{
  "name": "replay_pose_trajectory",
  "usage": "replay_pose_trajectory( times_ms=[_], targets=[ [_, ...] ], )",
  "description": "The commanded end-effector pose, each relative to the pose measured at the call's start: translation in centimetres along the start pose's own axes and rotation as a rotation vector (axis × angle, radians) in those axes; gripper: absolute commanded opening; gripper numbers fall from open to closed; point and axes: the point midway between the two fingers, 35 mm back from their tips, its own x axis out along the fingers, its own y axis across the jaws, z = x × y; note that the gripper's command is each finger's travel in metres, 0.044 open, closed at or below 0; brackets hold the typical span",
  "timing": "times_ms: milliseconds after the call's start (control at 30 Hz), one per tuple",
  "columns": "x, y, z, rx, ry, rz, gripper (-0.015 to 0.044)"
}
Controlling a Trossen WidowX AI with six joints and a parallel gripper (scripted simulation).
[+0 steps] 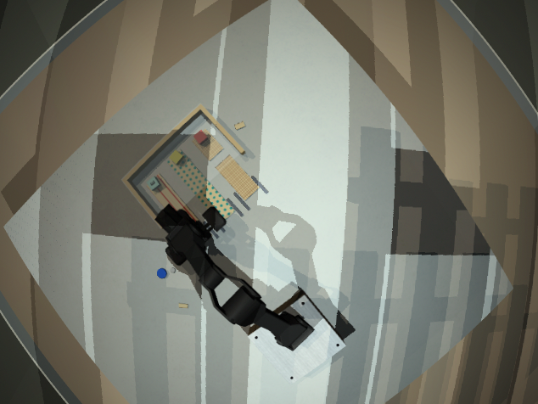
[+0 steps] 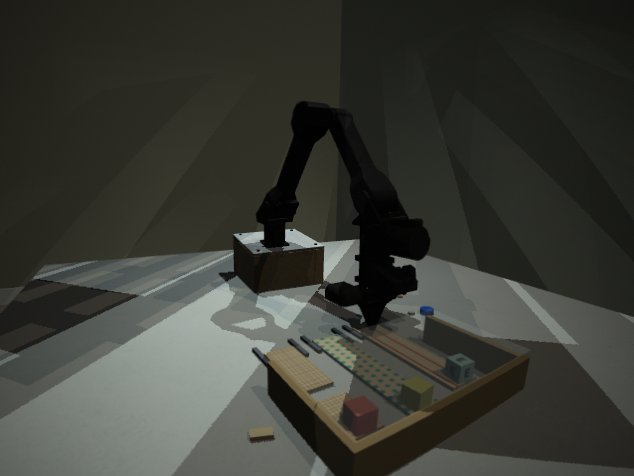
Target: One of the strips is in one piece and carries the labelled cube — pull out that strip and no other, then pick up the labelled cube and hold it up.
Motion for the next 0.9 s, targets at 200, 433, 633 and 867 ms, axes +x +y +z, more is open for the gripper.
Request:
replay_pose_trajectory(
  times_ms=[200,433,633,867],
  targets=[
    [0.5,-0.1,-2.4,0.001,0.024,-0.003,0.0],
    [0.5,-0.1,-3.4,0.001,0.025,-0.004,0.0],
    [0.5,-0.1,-4.3,0.001,0.026,-0.004,0.0],
    [0.5,-0.1,-5.3,0.001,0.027,-0.004,0.0]
  ],
)
